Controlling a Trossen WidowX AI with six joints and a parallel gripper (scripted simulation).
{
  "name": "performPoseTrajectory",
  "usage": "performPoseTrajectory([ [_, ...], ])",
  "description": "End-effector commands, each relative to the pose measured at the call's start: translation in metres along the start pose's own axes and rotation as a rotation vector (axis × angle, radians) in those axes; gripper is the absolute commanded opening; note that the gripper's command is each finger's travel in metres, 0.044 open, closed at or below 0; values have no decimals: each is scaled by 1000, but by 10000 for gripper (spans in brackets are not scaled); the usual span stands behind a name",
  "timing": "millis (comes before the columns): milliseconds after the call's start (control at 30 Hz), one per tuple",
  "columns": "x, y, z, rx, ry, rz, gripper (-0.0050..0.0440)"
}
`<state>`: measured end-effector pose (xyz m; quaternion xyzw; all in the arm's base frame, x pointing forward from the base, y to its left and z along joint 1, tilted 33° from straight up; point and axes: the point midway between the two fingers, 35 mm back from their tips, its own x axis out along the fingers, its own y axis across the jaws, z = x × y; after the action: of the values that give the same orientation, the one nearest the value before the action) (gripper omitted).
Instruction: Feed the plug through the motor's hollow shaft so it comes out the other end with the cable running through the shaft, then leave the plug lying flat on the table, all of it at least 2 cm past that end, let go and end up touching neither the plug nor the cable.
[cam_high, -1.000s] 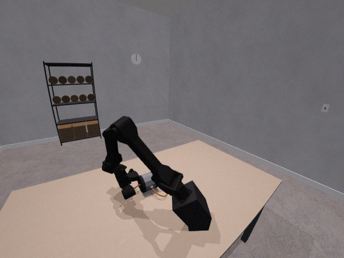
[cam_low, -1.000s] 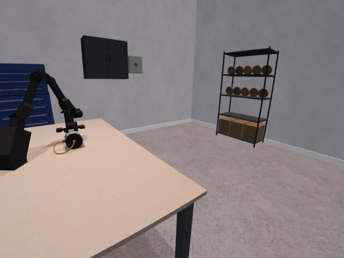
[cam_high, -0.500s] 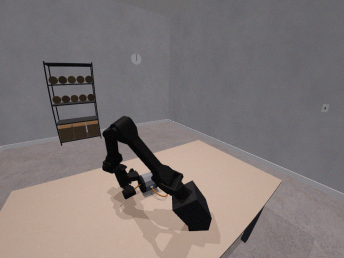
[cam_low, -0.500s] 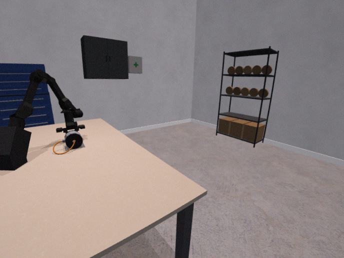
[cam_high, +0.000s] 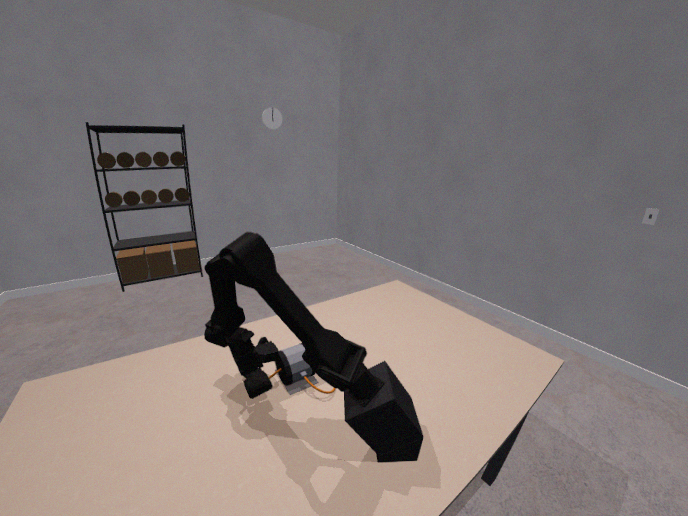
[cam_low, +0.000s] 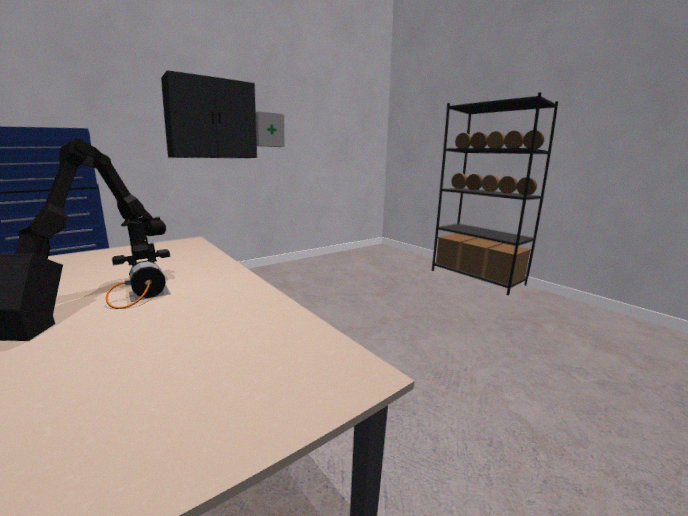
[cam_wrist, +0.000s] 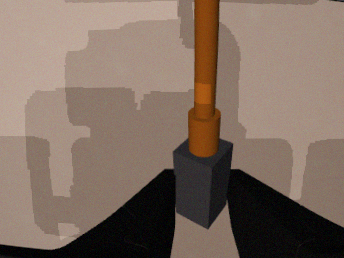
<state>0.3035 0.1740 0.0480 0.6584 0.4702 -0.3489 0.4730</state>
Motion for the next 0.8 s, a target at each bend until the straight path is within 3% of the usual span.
performPoseTrajectory([
  [0, 0, -1, -1, 0, 0, 0, 9],
  [433, -5, -30, -26, -1, 0, -1, 0],
  [767, 1, -27, -26, -1, 0, -1, 0],
])
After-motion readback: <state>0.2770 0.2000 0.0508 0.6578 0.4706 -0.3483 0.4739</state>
